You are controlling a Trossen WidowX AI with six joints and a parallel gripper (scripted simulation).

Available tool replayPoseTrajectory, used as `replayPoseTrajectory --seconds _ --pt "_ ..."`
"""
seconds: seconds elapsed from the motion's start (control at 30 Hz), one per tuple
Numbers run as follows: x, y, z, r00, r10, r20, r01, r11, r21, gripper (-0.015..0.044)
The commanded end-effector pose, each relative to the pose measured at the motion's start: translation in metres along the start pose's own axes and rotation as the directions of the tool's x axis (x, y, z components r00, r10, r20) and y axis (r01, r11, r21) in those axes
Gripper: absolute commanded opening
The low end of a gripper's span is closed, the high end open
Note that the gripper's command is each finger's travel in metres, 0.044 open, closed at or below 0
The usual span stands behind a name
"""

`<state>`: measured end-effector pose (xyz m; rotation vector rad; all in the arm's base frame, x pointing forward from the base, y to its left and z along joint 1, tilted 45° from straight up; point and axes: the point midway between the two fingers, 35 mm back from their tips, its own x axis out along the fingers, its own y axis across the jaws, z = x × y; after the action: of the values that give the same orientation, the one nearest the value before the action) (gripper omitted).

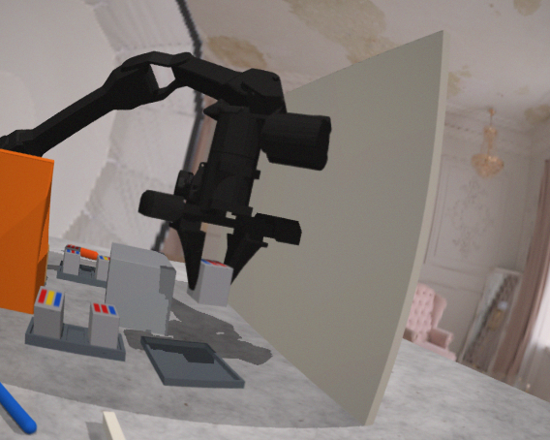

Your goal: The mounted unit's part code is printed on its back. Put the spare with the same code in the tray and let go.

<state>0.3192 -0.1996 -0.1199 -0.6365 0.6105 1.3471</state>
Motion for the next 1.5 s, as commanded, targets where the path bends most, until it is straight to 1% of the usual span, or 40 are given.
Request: replayPoseTrajectory --seconds 0.0,1.47 --pt "0.005 0.0 0.001 1.0 0.0 0.005 0.0 1.0 0.005 0.0" --pt "0.047 0.002 0.003 1.0 0.0 0.009 0.0 1.0 0.005 0.0"
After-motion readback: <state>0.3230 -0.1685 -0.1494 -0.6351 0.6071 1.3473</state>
